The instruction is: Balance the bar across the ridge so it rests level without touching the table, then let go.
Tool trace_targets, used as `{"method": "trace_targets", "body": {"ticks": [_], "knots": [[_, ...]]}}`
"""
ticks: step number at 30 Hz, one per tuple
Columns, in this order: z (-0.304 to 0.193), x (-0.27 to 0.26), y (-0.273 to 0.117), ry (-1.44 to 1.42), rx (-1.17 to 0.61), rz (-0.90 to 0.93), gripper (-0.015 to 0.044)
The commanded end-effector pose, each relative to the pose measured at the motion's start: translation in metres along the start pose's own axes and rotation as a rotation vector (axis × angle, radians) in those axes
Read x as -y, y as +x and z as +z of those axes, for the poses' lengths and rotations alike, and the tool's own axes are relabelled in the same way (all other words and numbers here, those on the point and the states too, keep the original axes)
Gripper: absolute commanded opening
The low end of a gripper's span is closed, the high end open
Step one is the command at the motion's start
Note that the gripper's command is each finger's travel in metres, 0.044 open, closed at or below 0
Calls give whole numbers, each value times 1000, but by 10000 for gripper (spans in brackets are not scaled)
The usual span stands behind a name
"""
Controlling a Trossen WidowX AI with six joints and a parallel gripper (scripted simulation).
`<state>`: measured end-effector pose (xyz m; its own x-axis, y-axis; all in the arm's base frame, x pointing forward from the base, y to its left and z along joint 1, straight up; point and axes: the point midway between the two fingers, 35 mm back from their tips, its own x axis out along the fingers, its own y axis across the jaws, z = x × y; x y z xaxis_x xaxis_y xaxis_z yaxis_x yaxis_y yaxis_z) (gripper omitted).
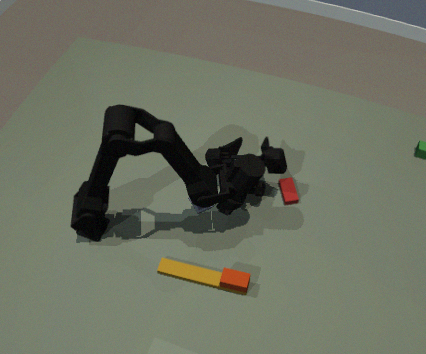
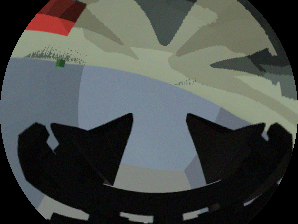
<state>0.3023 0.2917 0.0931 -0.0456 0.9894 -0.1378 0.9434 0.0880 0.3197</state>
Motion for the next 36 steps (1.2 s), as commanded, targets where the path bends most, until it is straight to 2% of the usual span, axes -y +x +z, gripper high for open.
{"method": "trace_targets", "body": {"ticks": [1, 19, 36], "knots": [[6, -17, -8, 76, 59, 58, 315], [40, -72, -71, 478, 372, 334, 315], [54, -80, -154, 844, 673, 576, 315]]}}
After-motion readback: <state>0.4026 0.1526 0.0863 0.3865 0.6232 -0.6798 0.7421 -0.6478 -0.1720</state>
